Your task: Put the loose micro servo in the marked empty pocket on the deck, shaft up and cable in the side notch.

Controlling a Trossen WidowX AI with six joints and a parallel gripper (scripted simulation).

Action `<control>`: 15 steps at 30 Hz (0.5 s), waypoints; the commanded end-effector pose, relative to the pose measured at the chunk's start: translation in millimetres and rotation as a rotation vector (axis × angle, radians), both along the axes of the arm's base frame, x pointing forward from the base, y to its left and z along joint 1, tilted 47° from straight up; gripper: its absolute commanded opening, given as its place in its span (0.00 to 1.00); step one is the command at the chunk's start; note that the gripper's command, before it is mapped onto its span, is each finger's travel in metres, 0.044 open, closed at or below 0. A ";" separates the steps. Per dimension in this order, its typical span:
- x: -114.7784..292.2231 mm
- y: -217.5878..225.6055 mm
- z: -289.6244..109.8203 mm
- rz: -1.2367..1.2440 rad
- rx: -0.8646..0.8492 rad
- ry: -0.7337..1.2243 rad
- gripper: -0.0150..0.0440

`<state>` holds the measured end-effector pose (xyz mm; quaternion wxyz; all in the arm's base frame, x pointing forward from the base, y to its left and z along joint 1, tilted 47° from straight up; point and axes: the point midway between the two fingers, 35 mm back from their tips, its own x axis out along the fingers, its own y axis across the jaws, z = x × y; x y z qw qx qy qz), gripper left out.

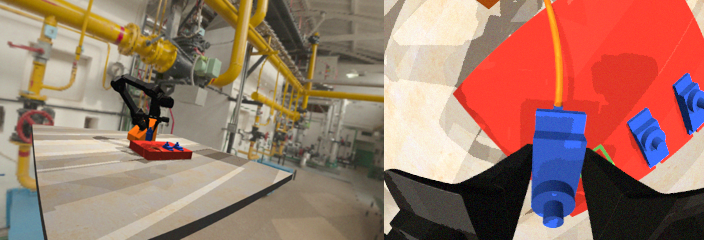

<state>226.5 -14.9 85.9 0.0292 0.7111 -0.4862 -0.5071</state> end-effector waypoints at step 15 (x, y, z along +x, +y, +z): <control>0.1 -0.8 1.2 -0.430 0.004 -0.456 0.25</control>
